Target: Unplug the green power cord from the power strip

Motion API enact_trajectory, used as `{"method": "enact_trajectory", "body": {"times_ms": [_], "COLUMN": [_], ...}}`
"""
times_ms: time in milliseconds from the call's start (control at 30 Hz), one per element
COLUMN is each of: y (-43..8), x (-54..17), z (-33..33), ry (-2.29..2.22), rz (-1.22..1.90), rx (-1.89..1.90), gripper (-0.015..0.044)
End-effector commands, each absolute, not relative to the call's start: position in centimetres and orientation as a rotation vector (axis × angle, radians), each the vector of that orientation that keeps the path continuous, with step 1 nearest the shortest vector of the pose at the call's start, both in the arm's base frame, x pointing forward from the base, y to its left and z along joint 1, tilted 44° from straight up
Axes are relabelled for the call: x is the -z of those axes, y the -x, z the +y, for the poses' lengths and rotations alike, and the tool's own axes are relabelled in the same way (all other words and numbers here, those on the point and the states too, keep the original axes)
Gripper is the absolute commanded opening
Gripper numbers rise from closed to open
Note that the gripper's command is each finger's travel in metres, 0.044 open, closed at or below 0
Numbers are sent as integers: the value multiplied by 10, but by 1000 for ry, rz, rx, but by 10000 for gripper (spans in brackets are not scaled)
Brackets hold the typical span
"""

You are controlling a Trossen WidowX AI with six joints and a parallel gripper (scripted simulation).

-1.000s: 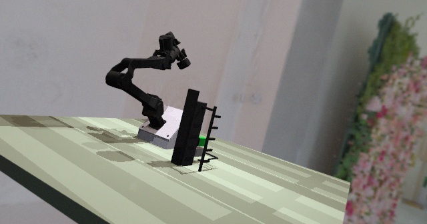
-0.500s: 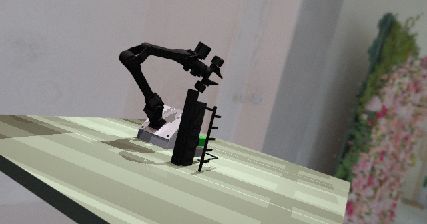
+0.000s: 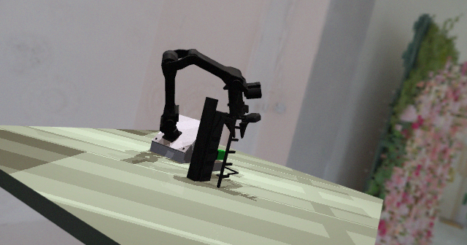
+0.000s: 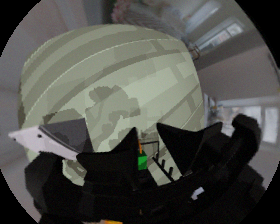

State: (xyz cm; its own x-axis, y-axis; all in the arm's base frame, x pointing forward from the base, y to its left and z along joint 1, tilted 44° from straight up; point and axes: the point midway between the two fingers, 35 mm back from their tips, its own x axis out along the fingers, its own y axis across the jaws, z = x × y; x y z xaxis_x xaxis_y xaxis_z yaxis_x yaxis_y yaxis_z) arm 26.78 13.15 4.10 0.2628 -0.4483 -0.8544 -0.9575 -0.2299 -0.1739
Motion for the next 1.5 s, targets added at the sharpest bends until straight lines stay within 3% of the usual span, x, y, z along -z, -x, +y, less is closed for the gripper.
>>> {"method": "enact_trajectory", "body": {"times_ms": [0, 100, 1467], "y": [-280, -283, -279], "x": [-42, -45, -67], "z": [79, 58, 25], "ry": [1746, 1720, 1721], "rz": [1567, 1675, 1677], "rx": [-692, -613, -612], "gripper": [160, 160, 160]}}
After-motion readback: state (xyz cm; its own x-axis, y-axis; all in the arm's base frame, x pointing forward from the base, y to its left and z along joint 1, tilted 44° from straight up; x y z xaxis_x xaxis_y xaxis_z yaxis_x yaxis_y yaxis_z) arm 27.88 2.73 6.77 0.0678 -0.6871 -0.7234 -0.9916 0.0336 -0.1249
